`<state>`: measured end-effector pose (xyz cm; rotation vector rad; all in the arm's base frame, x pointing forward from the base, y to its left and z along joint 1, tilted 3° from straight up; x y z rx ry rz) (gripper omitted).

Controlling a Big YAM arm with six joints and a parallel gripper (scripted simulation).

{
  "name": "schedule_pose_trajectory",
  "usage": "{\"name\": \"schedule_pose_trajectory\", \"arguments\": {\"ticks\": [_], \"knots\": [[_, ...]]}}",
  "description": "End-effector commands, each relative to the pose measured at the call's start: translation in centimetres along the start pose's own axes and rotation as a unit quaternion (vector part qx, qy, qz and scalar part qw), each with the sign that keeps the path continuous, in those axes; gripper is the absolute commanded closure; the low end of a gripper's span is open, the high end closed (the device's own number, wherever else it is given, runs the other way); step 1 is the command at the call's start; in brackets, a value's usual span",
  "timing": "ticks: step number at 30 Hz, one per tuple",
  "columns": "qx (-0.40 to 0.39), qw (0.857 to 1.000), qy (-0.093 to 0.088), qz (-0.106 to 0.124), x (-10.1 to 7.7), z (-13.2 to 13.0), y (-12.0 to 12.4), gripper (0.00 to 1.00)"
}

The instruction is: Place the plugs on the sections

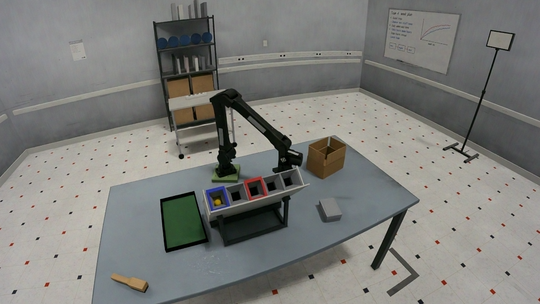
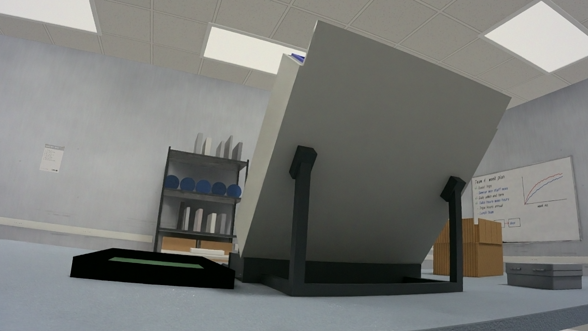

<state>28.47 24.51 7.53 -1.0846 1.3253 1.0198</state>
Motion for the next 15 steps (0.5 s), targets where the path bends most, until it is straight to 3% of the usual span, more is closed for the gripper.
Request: {"name": "schedule_pose_trajectory", "arguments": {"ticks": [1, 6, 15], "knots": [[0.000, 0.999, -0.028, -0.022, -5.2, 2.2, -1.4, 1.00], [-0.001, 1.000, -0.022, -0.018, -9.1, 2.0, -1.3, 1.00], [-0.001, 1.000, -0.017, -0.014, -9.1, 2.1, -1.4, 1.00]]}}
Point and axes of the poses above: the point where the finger pads meet when closed, its own x axis out along the fingers, its own z axis across the jaws, y = z × x, the point moved 4 cm from there along -x, back along the fingers, and after that the axes turned 9 degrees about x, right-handed, at the moved point
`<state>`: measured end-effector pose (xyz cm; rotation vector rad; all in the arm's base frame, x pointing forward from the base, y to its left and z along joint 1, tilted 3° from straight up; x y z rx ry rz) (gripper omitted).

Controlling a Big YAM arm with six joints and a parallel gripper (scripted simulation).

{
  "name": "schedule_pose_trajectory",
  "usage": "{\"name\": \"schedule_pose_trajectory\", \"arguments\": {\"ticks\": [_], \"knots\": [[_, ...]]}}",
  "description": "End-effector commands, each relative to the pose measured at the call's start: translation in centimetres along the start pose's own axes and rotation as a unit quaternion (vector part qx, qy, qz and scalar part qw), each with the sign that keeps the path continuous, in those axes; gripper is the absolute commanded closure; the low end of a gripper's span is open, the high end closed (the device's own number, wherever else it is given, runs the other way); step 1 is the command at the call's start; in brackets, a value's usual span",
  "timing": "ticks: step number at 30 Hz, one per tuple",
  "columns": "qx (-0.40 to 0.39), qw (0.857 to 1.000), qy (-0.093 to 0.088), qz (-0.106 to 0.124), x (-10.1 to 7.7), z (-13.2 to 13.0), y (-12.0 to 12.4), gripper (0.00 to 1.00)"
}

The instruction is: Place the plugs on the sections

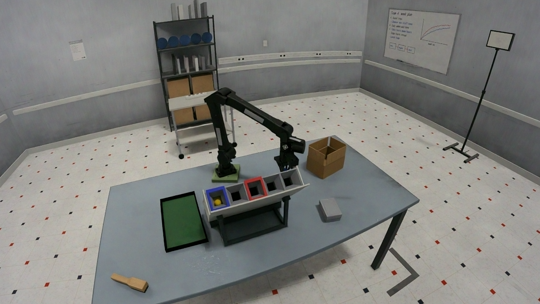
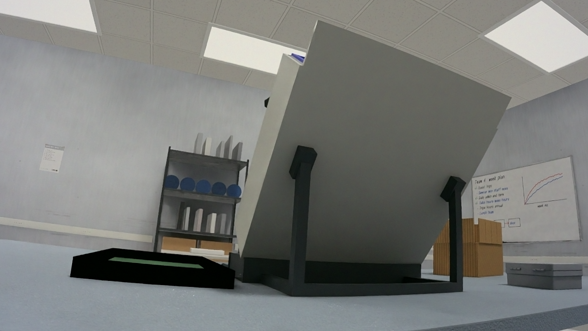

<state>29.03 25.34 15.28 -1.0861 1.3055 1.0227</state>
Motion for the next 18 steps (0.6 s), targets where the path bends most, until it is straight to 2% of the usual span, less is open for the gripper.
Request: {"name": "schedule_pose_trajectory", "arguments": {"ticks": [1, 18], "knots": [[0.002, 1.000, -0.009, -0.008, -1.29, 1.48, -0.89, 1.00], [0.001, 1.000, 0.001, 0.000, -1.33, 1.62, -0.97, 1.00]]}}
Point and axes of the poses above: the point where the finger pads meet when closed, its own x axis out along the fingers, its own z axis across the jaws, y = z × x, the point moved 4 cm from there along -x, back along the fingers, and after that the axes turned 9 degrees about x, right-handed, at the moved point
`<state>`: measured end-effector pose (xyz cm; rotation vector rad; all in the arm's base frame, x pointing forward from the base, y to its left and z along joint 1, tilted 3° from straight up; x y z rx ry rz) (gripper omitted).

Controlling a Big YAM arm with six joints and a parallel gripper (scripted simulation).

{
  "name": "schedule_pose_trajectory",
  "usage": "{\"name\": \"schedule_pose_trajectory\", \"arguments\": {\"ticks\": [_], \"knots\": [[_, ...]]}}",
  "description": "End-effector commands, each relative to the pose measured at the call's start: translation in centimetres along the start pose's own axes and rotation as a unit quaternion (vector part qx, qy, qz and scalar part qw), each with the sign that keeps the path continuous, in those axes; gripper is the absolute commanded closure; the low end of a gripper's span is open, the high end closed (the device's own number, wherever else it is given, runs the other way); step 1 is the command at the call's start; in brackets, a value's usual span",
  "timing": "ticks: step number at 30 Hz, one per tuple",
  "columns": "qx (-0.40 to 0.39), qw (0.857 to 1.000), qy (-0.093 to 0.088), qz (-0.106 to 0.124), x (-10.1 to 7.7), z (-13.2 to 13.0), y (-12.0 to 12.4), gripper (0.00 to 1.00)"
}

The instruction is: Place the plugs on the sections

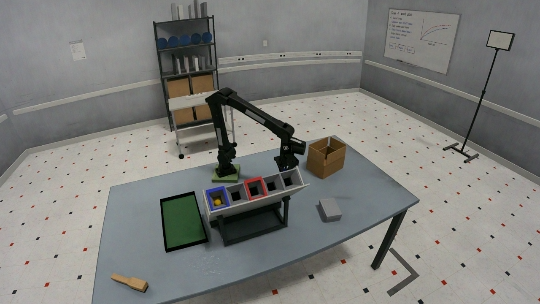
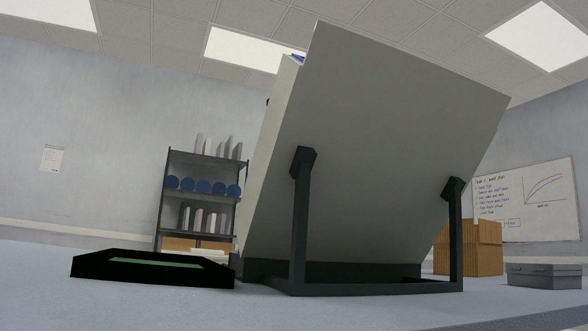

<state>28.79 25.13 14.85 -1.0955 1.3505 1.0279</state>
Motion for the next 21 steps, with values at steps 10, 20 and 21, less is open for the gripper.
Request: {"name": "schedule_pose_trajectory", "arguments": {"ticks": [10, 20, 21], "knots": [[0.001, 1.000, -0.014, -0.011, -1.91, 1.82, -1.12, 1.00], [0.003, 0.999, -0.028, -0.022, -1.90, 1.73, -1.04, 1.00], [0.003, 0.999, -0.029, -0.023, -1.90, 1.72, -1.04, 1.00]]}}
Point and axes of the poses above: the point where the finger pads meet when closed, its own x axis out along the fingers, its own z axis across the jaws, y = z × x, the point moved 4 cm from there along -x, back along the fingers, and after that the axes turned 9 degrees about x, right-handed, at the moved point
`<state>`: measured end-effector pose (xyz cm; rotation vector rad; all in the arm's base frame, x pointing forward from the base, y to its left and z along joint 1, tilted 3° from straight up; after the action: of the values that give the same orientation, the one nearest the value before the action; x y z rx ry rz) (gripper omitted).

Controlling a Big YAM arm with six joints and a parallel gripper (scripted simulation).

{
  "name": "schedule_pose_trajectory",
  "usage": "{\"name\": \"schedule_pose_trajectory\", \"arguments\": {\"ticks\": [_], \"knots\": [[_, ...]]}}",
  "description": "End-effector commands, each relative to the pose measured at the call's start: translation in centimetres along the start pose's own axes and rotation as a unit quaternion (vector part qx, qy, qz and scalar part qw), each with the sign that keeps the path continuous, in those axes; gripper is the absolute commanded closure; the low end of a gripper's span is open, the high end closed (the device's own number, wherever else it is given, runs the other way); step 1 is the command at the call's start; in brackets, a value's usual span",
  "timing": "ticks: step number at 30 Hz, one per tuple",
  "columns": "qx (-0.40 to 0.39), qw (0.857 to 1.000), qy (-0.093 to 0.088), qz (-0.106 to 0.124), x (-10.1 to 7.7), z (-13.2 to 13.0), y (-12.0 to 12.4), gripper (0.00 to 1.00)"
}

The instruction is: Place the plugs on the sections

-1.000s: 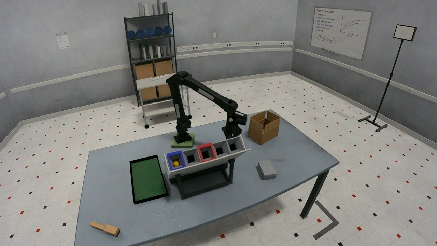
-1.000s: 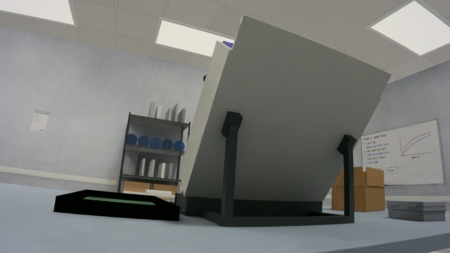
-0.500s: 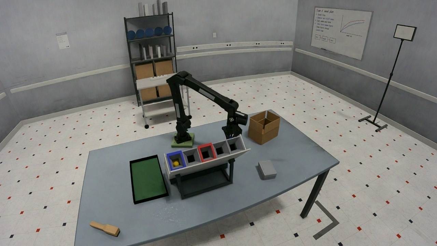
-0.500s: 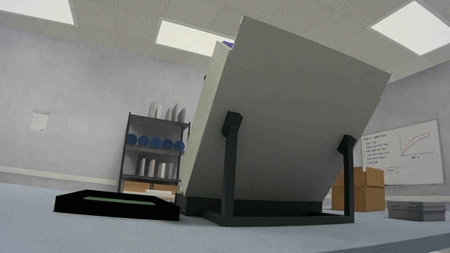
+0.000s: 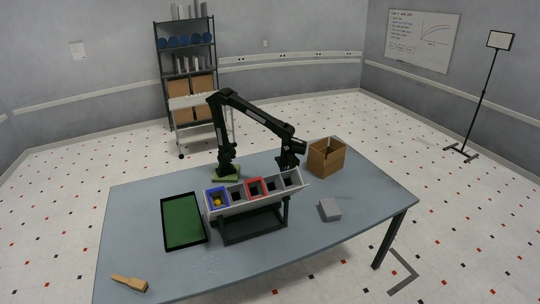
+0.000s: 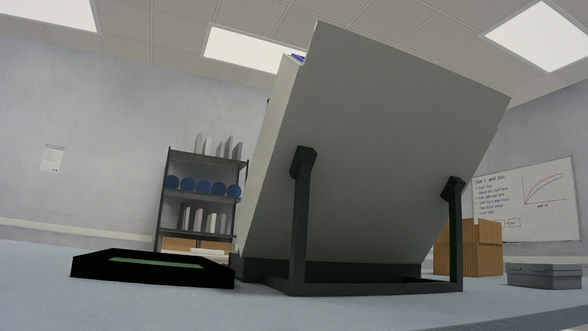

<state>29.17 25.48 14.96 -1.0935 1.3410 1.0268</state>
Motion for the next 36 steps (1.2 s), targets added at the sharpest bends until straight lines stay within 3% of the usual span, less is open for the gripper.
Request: {"name": "schedule_pose_trajectory", "arguments": {"ticks": [1, 22, 36], "knots": [[0.003, 0.999, -0.027, -0.022, -1.75, 1.31, -0.74, 1.00], [0.004, 0.999, -0.030, -0.024, -1.74, 1.23, -0.76, 1.00], [0.002, 1.000, -0.019, -0.015, -2.25, 1.79, -0.98, 1.00]]}}
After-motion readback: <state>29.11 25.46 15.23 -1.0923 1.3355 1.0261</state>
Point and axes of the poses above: the point where the finger pads meet when closed, its own x axis out along the fingers, its own z axis across the jaws, y = z × x, the point moved 4 cm from there along -x, back along the fingers, and after that the axes turned 9 degrees about x, right-handed, at the moved point
